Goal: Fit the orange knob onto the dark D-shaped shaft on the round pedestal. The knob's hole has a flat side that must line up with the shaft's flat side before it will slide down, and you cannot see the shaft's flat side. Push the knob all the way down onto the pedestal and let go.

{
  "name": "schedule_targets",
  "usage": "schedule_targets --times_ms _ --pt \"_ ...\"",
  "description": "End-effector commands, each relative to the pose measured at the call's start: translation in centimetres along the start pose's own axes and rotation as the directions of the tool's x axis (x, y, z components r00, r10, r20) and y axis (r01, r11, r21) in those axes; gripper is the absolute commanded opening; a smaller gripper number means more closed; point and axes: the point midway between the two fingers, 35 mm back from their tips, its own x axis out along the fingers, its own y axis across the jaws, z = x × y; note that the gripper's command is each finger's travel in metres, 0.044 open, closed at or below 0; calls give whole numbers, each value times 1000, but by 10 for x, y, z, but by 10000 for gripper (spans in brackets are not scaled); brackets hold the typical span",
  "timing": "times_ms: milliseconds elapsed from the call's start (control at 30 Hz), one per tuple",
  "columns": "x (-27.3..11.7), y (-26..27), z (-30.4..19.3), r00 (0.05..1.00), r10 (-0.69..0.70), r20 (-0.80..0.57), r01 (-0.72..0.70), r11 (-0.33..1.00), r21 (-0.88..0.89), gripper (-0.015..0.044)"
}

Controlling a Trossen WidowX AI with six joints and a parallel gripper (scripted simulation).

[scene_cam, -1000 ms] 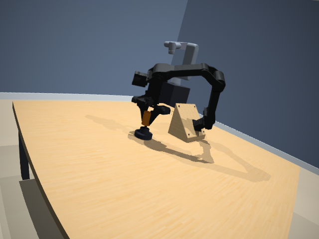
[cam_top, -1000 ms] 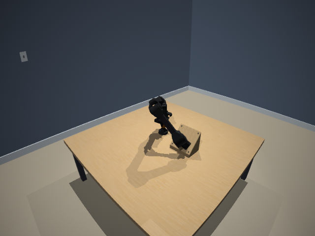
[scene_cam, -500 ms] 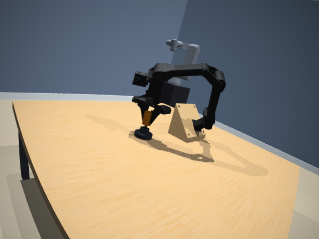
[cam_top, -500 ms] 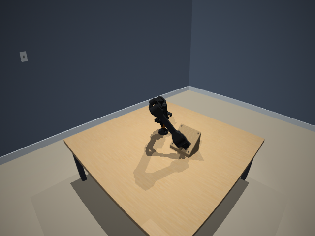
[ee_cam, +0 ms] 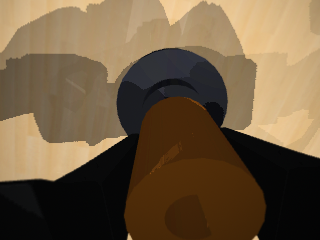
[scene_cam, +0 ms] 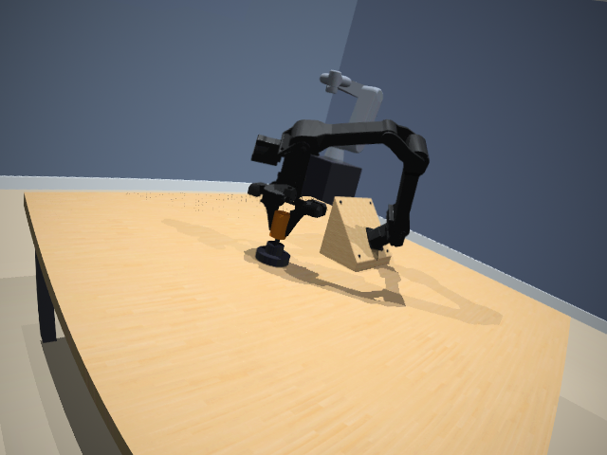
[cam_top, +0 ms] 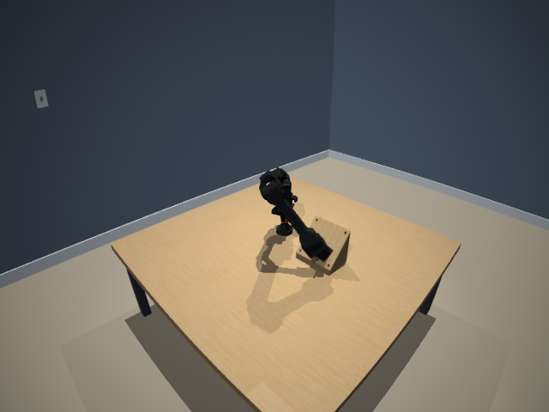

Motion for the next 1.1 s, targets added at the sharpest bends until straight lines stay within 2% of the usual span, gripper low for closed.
schedule_targets --times_ms 0,567,800,1067 --pt "1 0 0 1000 -1 2 1 1000 -12 0" --pt "-3 1 2 1000 -1 2 1 1000 -12 0" --pt "-3 -1 2 1000 -2 2 2 978 -210 0" --pt "0 0 0 1000 -1 2 2 975 -220 0"
